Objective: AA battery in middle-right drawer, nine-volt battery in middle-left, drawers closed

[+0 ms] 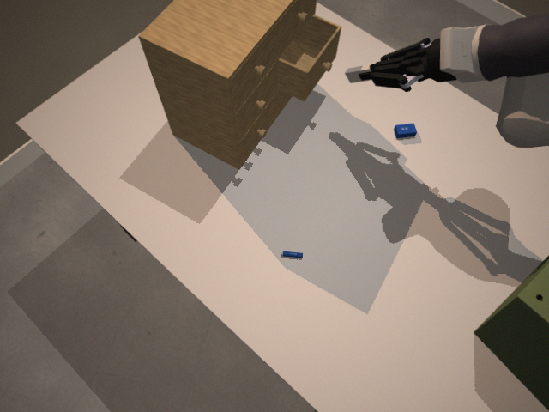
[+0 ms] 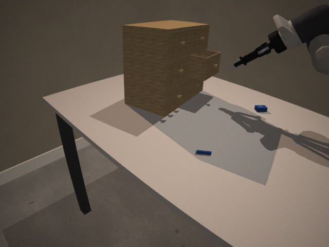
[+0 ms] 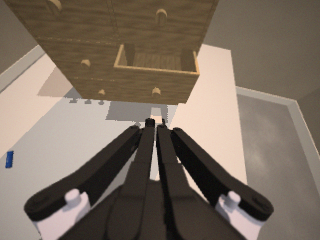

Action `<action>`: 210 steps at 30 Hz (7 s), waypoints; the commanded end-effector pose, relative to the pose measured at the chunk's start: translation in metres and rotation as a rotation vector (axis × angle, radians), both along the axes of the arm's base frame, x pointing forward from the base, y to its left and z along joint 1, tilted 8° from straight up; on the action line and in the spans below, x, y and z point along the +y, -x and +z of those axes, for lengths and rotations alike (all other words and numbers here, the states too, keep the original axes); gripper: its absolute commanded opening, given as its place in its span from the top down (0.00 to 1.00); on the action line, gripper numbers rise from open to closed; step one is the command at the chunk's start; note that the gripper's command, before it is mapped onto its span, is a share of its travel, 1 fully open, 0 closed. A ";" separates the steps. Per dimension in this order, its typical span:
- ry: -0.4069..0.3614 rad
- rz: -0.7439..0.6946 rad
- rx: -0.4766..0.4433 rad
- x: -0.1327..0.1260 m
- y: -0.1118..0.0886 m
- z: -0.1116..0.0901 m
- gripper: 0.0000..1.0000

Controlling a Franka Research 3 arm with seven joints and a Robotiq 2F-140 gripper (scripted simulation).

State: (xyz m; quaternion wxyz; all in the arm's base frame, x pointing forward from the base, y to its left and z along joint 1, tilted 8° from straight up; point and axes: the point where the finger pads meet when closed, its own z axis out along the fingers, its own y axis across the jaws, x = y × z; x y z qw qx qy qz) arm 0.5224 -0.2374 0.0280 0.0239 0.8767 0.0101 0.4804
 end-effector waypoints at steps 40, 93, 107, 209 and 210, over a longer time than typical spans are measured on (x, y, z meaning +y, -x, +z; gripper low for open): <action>-0.004 -0.003 0.000 0.002 -0.001 0.001 1.00; -0.004 -0.003 0.000 0.002 -0.033 0.005 1.00; -0.004 -0.003 0.000 0.002 -0.052 0.007 1.00; -0.004 -0.003 0.000 0.002 -0.103 0.014 1.00; -0.004 -0.003 0.000 0.002 -0.103 0.014 1.00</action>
